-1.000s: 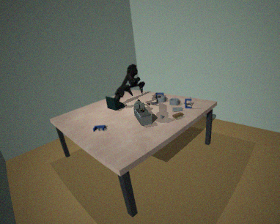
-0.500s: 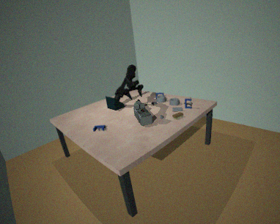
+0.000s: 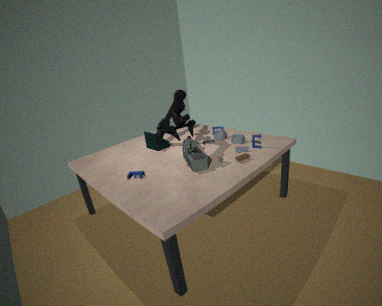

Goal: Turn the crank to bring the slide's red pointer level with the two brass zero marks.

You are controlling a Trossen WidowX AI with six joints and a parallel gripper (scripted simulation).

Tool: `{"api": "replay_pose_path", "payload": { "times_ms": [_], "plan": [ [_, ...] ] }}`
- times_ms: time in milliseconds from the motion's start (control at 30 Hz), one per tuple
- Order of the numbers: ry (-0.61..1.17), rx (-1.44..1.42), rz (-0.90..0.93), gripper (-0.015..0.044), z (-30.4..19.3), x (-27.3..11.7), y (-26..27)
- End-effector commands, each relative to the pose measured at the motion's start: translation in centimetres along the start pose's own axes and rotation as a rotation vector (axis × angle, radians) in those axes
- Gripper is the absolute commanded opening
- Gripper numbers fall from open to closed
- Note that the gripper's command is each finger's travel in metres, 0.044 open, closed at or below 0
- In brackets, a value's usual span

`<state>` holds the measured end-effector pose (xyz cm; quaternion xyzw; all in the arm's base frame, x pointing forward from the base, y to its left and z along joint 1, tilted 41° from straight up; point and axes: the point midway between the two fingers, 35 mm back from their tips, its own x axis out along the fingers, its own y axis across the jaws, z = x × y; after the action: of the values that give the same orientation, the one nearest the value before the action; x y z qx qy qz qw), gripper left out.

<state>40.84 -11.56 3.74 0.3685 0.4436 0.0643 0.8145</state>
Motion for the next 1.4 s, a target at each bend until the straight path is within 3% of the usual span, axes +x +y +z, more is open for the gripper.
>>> {"api": "replay_pose_path", "payload": {
  "times_ms": [0,233,567,1367],
  "plan": [
    [0.003,0.006,-0.003,0.044,-0.2,0.1,-0.1],
    [0.003,0.006,-0.003,0.044,0.1,-0.2,-0.1],
    [0.001,0.001,-0.003,0.044,2.8,-3.8,0.2],
    [-0.095,0.145,-0.175,0.044,-3.9,-8.5,7.5]
  ]
}}
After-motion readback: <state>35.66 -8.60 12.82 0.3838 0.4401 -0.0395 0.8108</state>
